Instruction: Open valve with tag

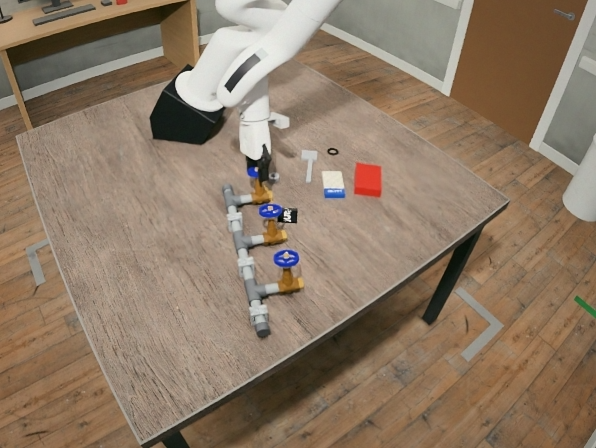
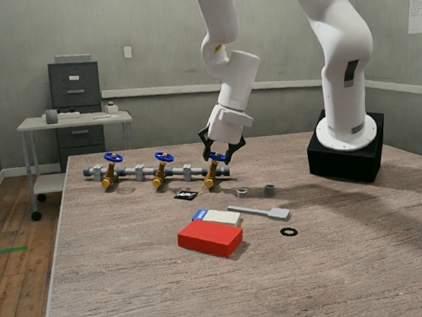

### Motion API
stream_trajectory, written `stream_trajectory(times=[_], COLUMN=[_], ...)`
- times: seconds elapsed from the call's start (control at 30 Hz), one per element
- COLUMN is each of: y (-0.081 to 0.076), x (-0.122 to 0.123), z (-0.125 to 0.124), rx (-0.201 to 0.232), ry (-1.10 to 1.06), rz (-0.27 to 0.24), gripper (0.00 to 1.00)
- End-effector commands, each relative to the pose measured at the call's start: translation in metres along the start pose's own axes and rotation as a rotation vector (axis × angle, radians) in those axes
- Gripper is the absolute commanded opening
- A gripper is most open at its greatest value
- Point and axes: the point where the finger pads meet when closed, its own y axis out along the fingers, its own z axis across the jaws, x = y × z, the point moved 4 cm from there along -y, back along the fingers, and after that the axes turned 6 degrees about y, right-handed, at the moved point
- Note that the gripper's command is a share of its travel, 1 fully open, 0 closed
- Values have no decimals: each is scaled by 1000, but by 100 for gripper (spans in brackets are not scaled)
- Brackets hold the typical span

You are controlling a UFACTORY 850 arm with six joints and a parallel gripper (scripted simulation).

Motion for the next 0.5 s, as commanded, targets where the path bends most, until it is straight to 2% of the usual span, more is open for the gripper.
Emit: stream_trajectory(times=[0.0, 0.07, 0.1, 0.47], y=[0, 0, 0, 0], x=[0, 0, 0, 0], z=[0, 0, 0, 0], rx=[12, 12, 12, 12], ry=[-9, -9, -9, -9], rz=[-3, -3, -3, -3], gripper=[0, 0, 100, 100])
